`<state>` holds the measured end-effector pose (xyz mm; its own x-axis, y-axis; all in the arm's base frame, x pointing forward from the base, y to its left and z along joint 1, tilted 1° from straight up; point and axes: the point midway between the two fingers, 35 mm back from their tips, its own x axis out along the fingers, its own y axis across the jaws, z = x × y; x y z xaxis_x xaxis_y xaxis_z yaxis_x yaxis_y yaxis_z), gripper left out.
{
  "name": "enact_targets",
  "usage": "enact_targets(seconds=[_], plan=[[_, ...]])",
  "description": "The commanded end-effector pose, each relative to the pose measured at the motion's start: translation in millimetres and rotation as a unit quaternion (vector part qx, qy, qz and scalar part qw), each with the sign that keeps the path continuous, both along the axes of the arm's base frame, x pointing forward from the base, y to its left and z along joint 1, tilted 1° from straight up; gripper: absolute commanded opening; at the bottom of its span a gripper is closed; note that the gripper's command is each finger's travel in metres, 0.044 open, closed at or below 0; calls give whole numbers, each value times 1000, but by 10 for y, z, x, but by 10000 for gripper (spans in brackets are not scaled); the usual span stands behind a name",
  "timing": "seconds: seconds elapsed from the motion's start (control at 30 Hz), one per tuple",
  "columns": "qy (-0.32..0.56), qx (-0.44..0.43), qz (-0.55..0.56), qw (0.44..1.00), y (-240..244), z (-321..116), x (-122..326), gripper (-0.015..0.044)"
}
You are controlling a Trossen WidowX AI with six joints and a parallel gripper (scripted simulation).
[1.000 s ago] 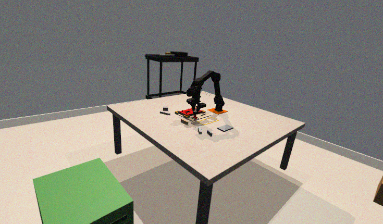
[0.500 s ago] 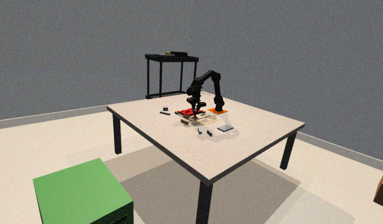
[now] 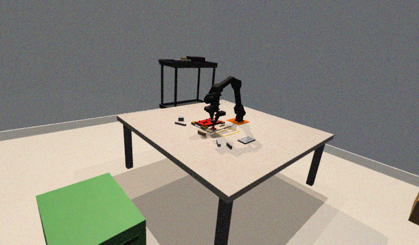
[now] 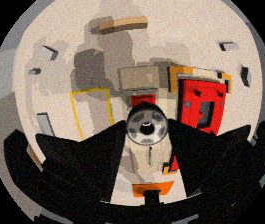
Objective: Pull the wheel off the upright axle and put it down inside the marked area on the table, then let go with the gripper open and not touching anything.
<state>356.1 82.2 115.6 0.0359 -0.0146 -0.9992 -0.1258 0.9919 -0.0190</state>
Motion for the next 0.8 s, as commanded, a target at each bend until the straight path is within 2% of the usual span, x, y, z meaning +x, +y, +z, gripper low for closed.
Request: enact_targets(seconds=[0.0,0.47,0.77], plan=[[-1,1,1,1000,3,33,-3,0],[-1,1,1,1000,1,364,-15,0],[1,1,0,1000,239,310,-156,0]])
